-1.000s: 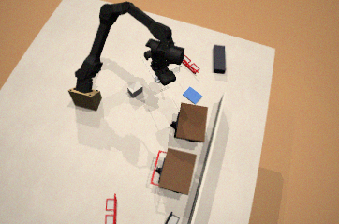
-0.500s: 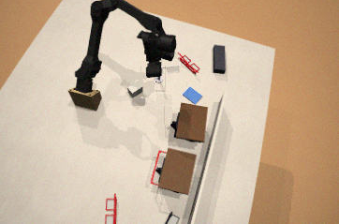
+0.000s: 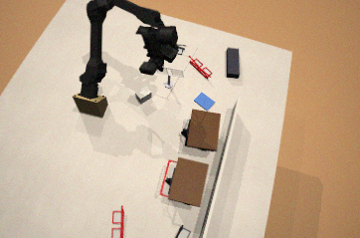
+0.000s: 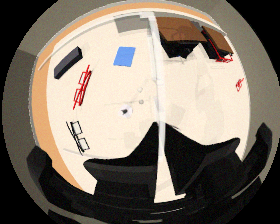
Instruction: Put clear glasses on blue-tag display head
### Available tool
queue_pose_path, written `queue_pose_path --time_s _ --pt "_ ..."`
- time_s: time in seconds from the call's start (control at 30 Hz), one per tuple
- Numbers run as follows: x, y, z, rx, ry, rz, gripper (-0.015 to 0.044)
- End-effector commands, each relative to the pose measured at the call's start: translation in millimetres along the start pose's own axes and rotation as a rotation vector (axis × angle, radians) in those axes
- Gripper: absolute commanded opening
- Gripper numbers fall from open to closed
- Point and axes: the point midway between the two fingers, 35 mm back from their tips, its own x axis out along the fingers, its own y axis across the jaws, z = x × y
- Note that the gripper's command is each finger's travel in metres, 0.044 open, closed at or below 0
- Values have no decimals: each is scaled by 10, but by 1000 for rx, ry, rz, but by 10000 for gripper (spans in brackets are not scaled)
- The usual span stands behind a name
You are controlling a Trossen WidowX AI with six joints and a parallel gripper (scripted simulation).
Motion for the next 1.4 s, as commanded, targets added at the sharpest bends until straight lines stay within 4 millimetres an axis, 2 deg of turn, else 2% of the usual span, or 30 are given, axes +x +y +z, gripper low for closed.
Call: queue_pose_path --time_s 0.0,0.7,1.37 --pt "-66 -6 -66 147 -39 -8 0" --pt "-279 -8 -377 797 -199 44 0" --pt "-391 -61 -658 1408 -326 204 0"
